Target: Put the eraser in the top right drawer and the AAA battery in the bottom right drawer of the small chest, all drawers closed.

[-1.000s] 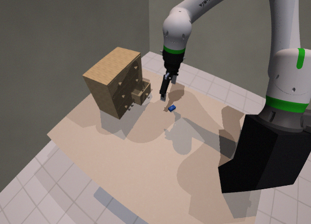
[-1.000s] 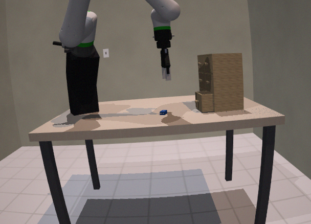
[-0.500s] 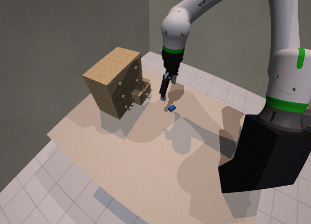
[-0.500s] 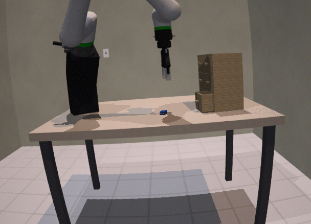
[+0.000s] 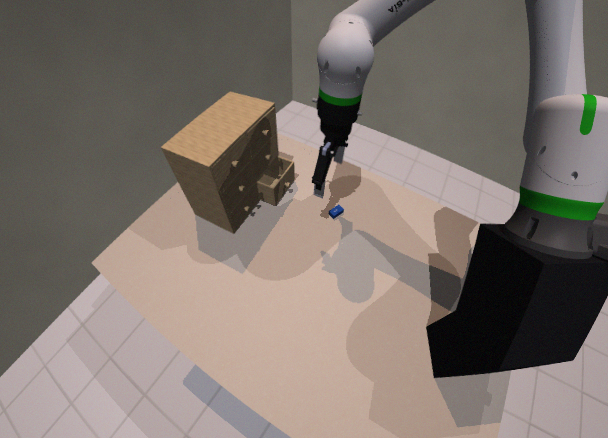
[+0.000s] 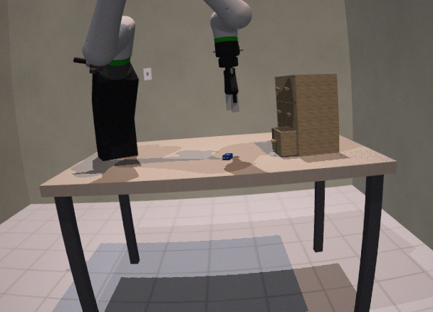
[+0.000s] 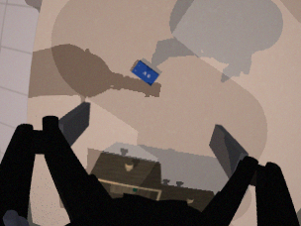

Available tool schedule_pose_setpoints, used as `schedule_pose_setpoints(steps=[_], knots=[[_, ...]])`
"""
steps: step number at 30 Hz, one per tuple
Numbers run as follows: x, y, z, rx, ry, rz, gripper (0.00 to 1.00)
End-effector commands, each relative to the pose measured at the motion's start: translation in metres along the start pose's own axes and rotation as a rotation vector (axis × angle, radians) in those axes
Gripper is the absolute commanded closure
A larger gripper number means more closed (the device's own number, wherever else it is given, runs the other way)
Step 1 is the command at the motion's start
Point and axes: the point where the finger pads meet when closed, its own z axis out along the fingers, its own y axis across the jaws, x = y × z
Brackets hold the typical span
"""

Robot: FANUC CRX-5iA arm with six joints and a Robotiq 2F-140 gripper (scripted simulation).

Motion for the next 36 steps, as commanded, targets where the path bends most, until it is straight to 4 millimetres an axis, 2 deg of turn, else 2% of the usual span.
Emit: schedule_pose_setpoints(steps=[1,5,10,12,13,14,17,18,20,21,23,24,26,29,30,32,33,34,35,36], knots=[[-0.007,-0.007,0.002,0.033,-0.049,-0.048,0.0],[-0.024,-0.019,0.004,0.096,-0.163,-0.165,0.0],[-0.063,-0.021,-0.008,0.16,-0.345,-0.373,0.0],[-0.063,-0.021,-0.008,0.16,-0.345,-0.373,0.0],[-0.072,-0.017,-0.012,0.187,-0.438,-0.482,0.0],[-0.08,-0.011,-0.018,0.185,-0.462,-0.521,0.0],[-0.098,0.02,-0.039,0.179,-0.533,-0.643,0.0],[-0.098,0.02,-0.039,0.184,-0.565,-0.684,0.0],[-0.099,0.049,-0.054,0.173,-0.617,-0.786,0.0],[-0.099,0.049,-0.054,0.175,-0.648,-0.831,0.0],[-0.088,0.082,-0.067,0.158,-0.692,-0.937,0.0],[-0.088,0.082,-0.067,0.157,-0.72,-0.985,0.0],[-0.066,0.112,-0.075,0.138,-0.754,-1.095,0.0],[-0.066,0.112,-0.075,0.134,-0.779,-1.144,0.0],[-0.051,0.124,-0.077,0.113,-0.834,-1.298,0.0],[-0.016,0.141,-0.077,0.1,-0.839,-1.383,0.0],[-0.016,0.141,-0.077,0.096,-0.856,-1.429,0.0],[0.002,0.144,-0.076,0.091,-0.859,-1.482,0.0],[0.002,0.144,-0.076,0.084,-0.873,-1.533,0.0],[0.02,0.145,-0.073,0.08,-0.872,-1.586,0.0]])
